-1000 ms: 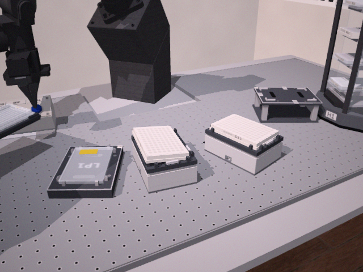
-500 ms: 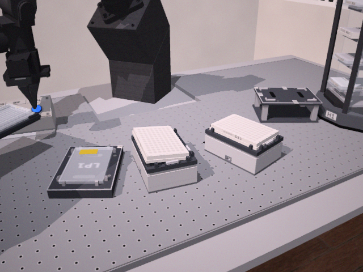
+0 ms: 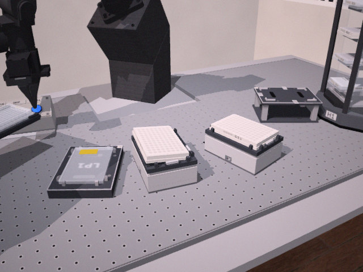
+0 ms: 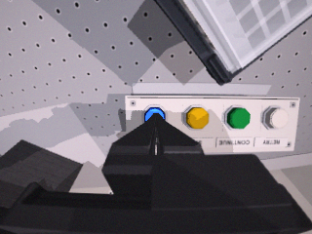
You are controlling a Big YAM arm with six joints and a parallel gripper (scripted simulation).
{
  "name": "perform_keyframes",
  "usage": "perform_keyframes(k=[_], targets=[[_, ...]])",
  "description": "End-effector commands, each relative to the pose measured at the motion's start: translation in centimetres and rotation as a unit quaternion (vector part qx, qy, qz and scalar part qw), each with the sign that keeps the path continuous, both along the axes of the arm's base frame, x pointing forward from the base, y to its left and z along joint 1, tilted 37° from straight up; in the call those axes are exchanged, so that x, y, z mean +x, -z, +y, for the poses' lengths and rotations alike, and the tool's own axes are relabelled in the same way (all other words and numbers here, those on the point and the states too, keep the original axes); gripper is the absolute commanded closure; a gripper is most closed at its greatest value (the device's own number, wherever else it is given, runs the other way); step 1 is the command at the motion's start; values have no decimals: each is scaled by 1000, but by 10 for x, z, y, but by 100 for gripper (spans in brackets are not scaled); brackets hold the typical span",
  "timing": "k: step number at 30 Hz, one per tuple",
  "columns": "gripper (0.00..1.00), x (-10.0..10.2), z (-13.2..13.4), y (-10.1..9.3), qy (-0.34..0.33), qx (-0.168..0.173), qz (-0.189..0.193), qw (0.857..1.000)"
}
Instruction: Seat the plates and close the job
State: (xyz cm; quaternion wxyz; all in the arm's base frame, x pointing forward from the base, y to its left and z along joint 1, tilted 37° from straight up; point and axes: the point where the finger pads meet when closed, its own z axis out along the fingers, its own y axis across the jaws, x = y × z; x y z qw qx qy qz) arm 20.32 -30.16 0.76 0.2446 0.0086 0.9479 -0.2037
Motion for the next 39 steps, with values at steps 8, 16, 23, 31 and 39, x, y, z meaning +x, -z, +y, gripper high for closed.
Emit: perform_keyframes(k=[8, 16, 23, 31, 39], targets=[[100, -13, 7, -19, 1, -3, 1, 1000], [100, -18, 11, -28, 1, -3, 0, 1000], [100, -25, 19, -38, 1, -2, 1, 1000], [100, -29, 19, -52, 1, -7, -1, 1000], [100, -35, 21, -70, 1, -13, -4, 1000]])
